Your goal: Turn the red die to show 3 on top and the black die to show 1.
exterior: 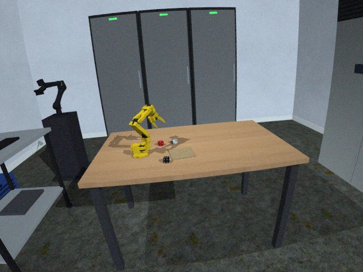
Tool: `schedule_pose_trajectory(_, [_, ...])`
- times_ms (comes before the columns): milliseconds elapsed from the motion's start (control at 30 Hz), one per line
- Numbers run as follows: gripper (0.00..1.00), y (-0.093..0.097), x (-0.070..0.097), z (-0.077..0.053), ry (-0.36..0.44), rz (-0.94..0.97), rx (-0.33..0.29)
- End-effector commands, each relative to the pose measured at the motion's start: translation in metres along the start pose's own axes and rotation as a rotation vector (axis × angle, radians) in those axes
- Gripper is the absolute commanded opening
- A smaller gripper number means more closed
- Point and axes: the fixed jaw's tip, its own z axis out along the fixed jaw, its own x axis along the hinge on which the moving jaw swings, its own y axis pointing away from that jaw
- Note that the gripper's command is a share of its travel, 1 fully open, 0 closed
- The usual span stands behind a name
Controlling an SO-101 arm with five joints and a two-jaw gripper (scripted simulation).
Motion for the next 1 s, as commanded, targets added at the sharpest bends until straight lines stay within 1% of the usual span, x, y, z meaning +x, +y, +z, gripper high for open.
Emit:
schedule_pose_trajectory(0, [0.35,-0.004,-0.006,-0.003,-0.008,0.136,-0.001])
schedule_pose_trajectory(367, [0.35,-0.005,-0.016,0.004,0.049,0.564,-0.066])
schedule_pose_trajectory(433, [0.35,-0.005,-0.016,0.004,0.049,0.564,-0.066])
schedule_pose_trajectory(733, [0.35,-0.007,-0.022,0.01,0.104,0.848,-0.094])
schedule_pose_trajectory(967, [0.35,-0.008,-0.024,0.013,0.133,0.973,-0.102])
